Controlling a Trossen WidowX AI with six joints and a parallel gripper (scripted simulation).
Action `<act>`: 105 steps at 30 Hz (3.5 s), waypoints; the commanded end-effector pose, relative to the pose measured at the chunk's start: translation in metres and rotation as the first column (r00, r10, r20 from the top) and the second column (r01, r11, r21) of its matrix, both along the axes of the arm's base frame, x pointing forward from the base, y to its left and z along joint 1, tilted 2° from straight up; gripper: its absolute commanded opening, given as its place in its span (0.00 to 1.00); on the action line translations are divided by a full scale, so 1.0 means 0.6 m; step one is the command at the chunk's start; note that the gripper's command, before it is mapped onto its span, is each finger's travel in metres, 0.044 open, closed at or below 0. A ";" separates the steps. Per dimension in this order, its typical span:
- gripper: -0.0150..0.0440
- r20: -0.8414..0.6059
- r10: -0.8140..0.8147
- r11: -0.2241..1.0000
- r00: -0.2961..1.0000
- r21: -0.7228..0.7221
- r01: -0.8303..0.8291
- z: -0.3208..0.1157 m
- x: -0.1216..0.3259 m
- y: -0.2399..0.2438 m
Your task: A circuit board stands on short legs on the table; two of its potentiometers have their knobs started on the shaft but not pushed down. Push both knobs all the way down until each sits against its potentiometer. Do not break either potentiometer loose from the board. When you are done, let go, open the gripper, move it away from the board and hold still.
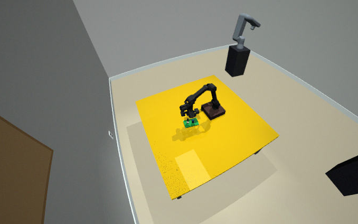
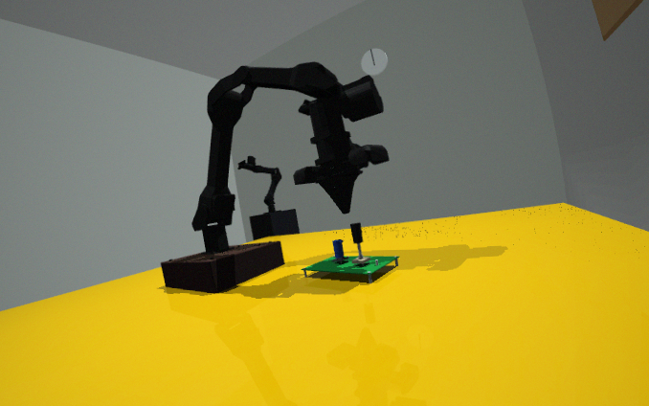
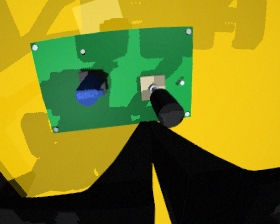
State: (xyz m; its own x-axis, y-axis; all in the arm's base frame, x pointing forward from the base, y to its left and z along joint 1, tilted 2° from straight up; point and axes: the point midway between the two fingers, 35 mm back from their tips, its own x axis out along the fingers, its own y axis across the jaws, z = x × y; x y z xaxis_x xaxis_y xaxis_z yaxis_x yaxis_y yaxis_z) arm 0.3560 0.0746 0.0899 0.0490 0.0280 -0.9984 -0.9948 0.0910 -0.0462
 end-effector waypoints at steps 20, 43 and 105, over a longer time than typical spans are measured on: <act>0.25 -0.011 0.707 0.707 0.707 -0.029 -0.707 0.024 0.019 -0.005; 0.25 -0.024 0.989 0.144 0.145 -0.038 -0.989 0.044 0.032 -0.009; 0.25 -0.024 0.989 0.144 0.145 -0.038 -0.989 -0.034 0.033 -0.007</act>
